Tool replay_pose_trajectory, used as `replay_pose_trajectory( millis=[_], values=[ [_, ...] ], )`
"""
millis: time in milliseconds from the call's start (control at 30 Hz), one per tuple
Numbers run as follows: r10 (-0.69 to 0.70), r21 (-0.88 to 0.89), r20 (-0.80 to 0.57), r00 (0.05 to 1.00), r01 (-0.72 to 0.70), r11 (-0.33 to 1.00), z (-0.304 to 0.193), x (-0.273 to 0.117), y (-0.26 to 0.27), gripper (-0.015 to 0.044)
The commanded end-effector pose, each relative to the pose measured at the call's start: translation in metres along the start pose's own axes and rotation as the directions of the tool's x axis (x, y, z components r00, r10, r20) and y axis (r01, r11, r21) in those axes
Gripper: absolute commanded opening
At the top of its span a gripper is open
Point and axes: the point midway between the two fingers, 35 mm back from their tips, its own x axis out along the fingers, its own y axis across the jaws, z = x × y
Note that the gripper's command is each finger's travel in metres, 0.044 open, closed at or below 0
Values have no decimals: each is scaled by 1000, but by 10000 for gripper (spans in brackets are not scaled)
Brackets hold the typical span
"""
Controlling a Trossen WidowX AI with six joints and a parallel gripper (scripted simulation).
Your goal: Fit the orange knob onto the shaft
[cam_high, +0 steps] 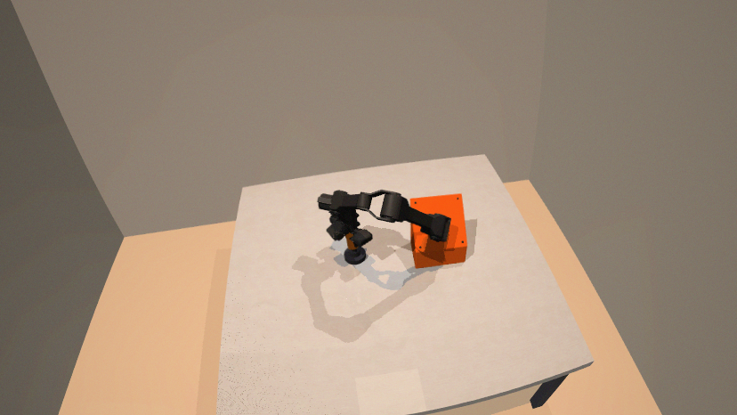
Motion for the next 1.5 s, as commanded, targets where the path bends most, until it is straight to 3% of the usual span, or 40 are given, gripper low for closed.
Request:
replay_pose_trajectory(
  millis=[0,567,833,1467],
  values=[
    [1,3,4,1000,-1,1000,0,1,0,0],
    [1,3,4,1000,-1,1000,-2,-3,2,0],
    [1,-205,4,1000,-1,979,0,-3,1,0],
    [1,-205,4,1000,-1,979,-2,0,1,0]
  ],
)
